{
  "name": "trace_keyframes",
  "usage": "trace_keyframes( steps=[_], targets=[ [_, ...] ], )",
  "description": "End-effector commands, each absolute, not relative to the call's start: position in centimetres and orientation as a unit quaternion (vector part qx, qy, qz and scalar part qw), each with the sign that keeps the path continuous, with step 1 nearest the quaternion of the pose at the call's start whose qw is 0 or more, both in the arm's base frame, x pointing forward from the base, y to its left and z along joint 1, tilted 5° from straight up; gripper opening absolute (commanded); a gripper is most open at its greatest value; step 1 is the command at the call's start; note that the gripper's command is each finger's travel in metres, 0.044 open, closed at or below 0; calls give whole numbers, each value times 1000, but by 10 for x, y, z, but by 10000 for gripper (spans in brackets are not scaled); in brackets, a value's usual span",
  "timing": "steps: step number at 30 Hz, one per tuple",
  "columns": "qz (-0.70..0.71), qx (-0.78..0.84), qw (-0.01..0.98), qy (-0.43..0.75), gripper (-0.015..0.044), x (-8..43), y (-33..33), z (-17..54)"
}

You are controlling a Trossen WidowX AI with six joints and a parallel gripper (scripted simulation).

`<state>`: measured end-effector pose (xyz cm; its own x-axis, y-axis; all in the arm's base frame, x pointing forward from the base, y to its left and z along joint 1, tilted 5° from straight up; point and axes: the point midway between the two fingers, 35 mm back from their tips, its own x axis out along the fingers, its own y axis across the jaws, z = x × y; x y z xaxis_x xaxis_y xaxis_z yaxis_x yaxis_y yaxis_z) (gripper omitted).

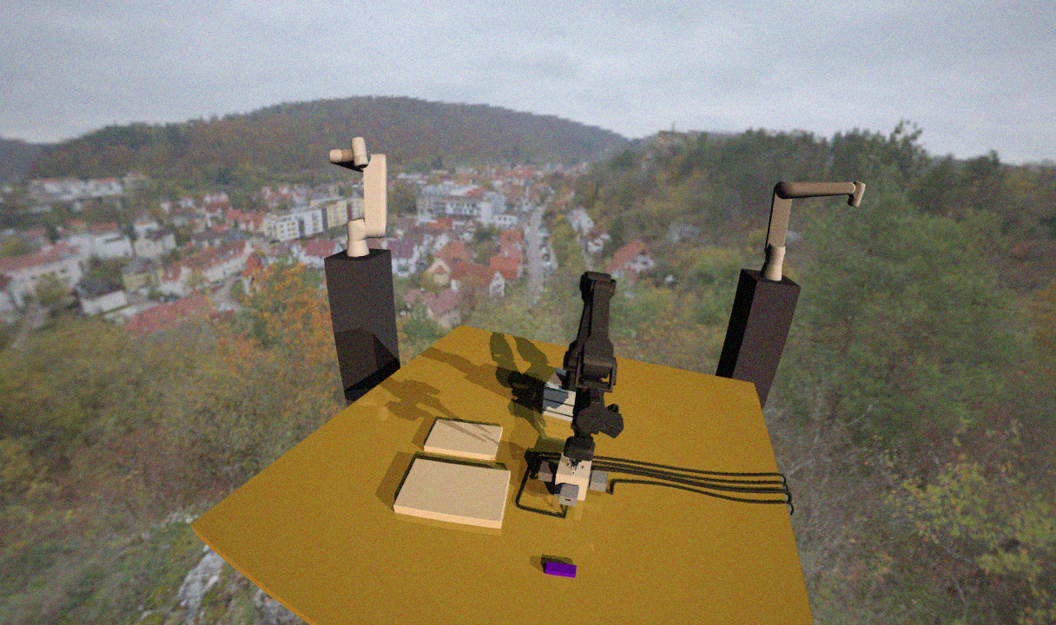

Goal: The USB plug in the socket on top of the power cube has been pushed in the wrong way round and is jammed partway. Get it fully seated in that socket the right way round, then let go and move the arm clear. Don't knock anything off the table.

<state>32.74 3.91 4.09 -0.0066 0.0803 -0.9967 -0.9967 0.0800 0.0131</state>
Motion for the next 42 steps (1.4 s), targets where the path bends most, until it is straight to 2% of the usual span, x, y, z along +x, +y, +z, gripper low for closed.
trace_keyframes(
  steps=[1, 4, 42],
  targets=[
    [501, -457, 537, 502, 72, 327, 39, 41],
    [501, -457, 537, 502, 0, 327, 39, 41],
    [502, -456, 537, 502, 0, 327, 38, 54]
  ],
)
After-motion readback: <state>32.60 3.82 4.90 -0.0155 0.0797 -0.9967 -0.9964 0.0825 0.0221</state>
